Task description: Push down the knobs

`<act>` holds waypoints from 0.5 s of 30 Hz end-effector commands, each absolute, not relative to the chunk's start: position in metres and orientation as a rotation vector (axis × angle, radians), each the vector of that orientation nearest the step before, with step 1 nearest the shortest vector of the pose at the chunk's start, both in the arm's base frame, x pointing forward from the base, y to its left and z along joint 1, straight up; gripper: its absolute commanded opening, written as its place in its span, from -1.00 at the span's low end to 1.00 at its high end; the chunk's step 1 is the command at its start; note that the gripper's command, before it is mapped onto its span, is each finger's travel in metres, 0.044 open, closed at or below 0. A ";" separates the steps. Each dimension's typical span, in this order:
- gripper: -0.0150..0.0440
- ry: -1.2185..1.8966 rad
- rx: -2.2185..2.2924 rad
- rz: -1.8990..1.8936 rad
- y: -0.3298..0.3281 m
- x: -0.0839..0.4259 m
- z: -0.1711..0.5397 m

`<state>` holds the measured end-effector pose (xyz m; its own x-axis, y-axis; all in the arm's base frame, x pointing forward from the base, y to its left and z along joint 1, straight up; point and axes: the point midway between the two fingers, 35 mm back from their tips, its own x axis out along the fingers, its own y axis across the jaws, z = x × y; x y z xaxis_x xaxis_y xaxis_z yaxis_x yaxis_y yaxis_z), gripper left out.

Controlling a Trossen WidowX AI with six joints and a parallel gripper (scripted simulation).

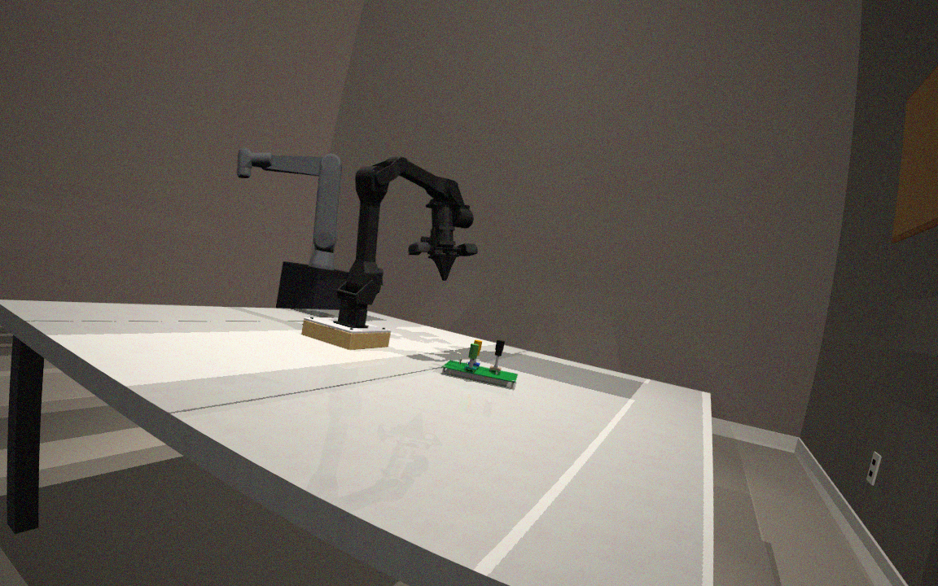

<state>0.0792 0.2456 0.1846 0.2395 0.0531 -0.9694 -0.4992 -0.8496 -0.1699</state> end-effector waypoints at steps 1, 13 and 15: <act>-0.49 0.514 -1.988 1.590 0.246 0.089 0.181; -0.49 0.798 -1.692 1.369 0.241 0.121 0.175; -0.49 0.836 -1.644 1.330 0.240 0.127 0.174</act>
